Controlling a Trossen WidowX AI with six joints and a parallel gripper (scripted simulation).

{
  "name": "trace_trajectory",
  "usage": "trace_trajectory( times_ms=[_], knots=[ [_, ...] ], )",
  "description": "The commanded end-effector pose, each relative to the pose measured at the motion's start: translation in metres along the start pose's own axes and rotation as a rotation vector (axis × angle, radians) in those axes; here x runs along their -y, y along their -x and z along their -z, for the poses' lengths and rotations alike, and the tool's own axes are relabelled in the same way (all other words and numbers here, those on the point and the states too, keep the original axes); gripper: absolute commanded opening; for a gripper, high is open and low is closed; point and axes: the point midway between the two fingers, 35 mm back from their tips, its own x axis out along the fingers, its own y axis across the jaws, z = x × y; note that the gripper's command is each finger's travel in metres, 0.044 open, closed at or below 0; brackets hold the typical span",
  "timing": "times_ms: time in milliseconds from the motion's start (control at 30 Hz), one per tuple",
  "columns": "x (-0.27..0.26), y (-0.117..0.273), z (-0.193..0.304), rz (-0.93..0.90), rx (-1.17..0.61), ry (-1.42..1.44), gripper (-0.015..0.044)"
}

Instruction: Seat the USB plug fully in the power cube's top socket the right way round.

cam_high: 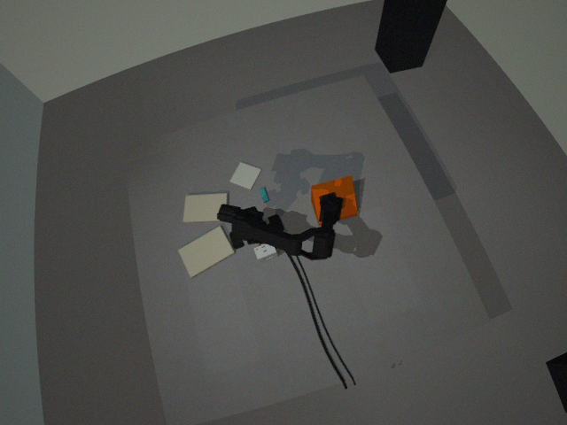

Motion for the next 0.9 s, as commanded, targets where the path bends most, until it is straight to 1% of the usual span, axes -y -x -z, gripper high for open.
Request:
trace_trajectory(
  times_ms=[0,500,867],
  knots=[
    [0.0,0.0,0.0,-0.001,0.001,-0.001,0.0095],
    [0.0,0.0,0.0,-0.001,0.0,-0.001,0.0095],
    [0.0,0.011,0.001,-0.001,0.001,-0.001,0.0095]
  ],
)
